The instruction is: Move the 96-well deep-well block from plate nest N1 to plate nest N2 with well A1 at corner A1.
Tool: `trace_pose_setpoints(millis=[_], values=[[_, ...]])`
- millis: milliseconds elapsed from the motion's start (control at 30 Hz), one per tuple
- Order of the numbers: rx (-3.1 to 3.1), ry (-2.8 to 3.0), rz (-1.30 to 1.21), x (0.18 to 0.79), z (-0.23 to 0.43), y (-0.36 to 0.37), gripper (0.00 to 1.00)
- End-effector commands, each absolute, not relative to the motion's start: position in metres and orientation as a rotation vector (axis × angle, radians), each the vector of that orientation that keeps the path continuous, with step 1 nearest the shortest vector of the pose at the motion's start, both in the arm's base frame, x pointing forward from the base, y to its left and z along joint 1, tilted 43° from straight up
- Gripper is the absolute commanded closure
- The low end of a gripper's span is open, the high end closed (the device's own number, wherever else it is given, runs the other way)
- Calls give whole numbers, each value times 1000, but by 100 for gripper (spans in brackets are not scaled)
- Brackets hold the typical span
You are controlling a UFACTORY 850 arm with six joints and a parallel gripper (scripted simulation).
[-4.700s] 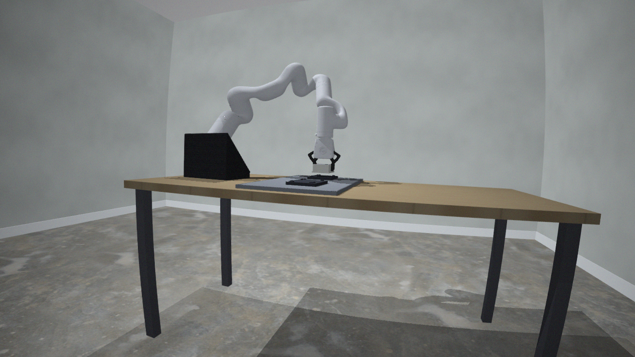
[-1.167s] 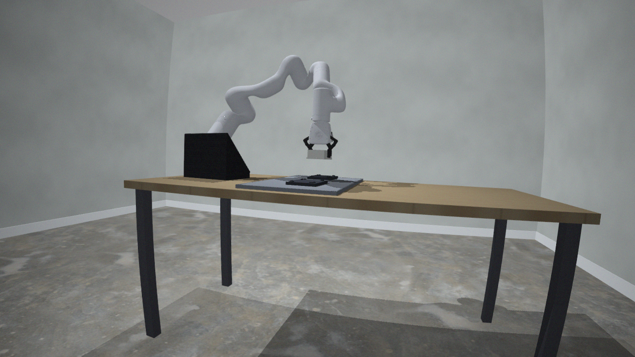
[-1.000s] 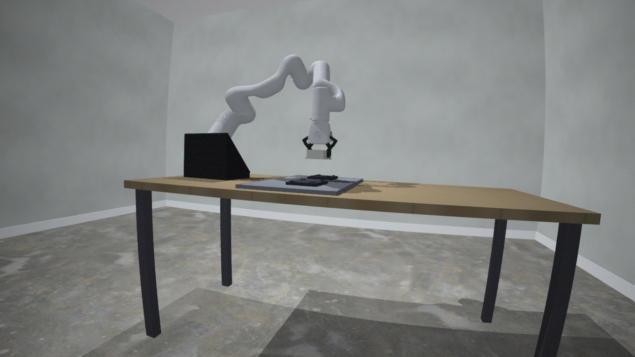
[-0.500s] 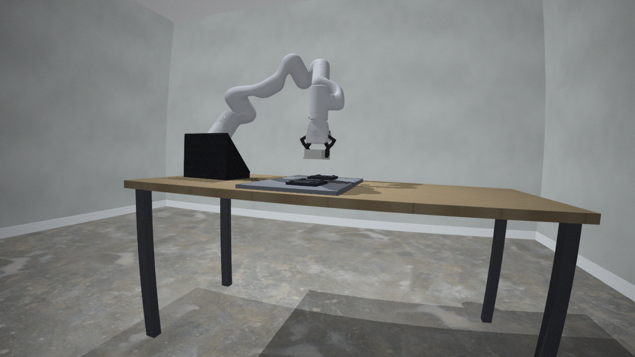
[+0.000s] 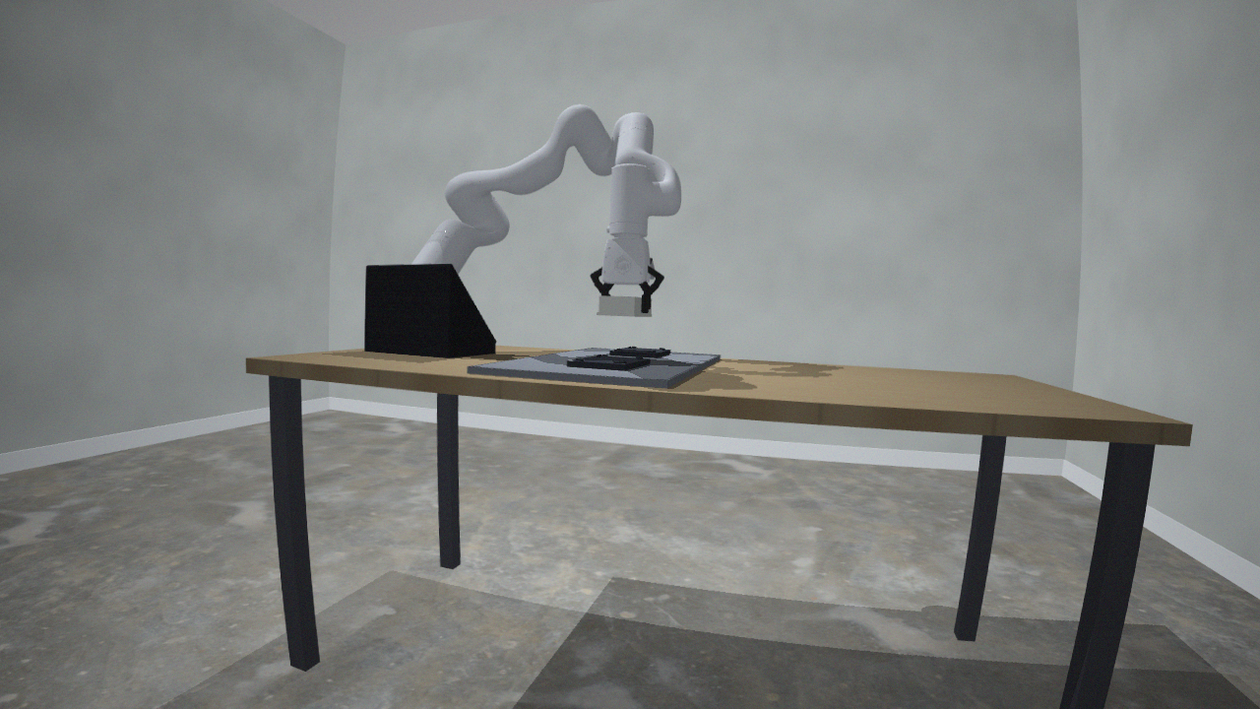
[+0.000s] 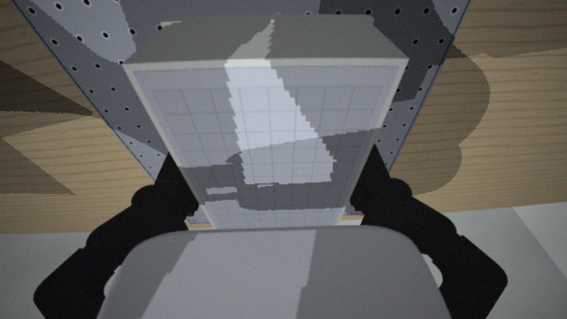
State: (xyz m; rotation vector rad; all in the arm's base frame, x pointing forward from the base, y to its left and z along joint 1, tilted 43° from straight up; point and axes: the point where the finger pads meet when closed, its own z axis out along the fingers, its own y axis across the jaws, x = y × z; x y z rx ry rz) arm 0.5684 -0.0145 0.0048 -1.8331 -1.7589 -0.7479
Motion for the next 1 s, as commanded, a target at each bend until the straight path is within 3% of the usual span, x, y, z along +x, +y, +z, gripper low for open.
trace_pose_setpoints(millis=[0,967], values=[[-1833,-1760,-749,571,-7,-28,100],[-1834,-1760,-749,580,-63,-89,100]])
